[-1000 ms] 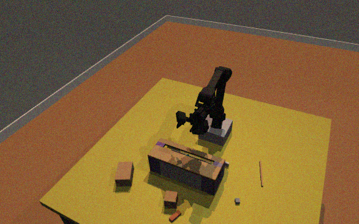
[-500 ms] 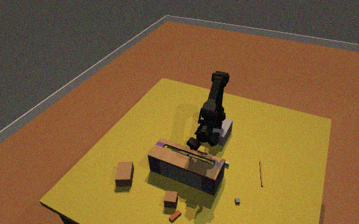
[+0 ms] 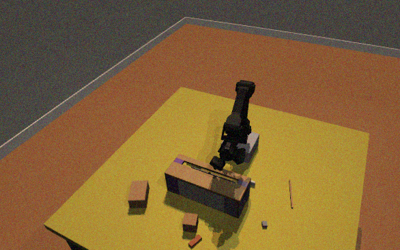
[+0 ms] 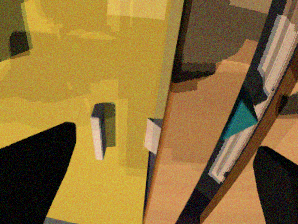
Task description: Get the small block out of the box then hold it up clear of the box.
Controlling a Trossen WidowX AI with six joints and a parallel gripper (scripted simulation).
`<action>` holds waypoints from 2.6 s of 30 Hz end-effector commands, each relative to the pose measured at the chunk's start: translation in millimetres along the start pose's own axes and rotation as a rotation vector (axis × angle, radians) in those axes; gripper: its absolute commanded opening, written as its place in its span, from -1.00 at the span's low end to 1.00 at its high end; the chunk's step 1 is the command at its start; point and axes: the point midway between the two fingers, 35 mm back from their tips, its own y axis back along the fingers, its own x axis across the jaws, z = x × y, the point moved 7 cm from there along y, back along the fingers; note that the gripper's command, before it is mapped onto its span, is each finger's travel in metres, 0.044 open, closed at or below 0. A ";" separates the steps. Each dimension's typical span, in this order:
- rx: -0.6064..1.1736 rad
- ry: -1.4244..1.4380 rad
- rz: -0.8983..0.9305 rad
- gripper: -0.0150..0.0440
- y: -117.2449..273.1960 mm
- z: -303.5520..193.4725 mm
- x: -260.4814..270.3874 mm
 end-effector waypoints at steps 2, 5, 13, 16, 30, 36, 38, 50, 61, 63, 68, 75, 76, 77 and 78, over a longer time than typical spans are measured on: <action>-0.004 0.010 0.007 0.86 -9.3 4.3 0.1; -0.004 0.010 0.007 0.86 -13.8 6.3 -0.3; -0.004 0.010 0.007 0.86 -25.8 11.6 -0.9; -0.004 0.010 0.007 0.86 -30.5 13.6 -1.0; -0.004 0.010 0.007 0.86 -52.0 22.2 0.0; -0.004 0.010 0.008 0.86 -61.3 25.3 1.0; -0.004 0.010 0.008 0.86 -64.4 26.3 1.5; 0.001 0.015 0.008 0.86 -66.9 22.9 2.0; 0.003 0.016 0.009 0.86 -76.1 -0.9 2.2; 0.004 0.016 0.009 0.86 -76.5 -2.0 2.2; 0.002 0.016 0.009 0.86 -72.8 8.4 2.7; 0.002 0.016 0.009 0.86 -72.1 10.3 2.9; 0.002 0.016 0.009 0.86 -72.5 9.2 2.9; 0.003 0.016 0.009 0.86 -72.8 8.1 2.9; 0.003 0.016 0.009 0.86 -73.2 7.2 2.9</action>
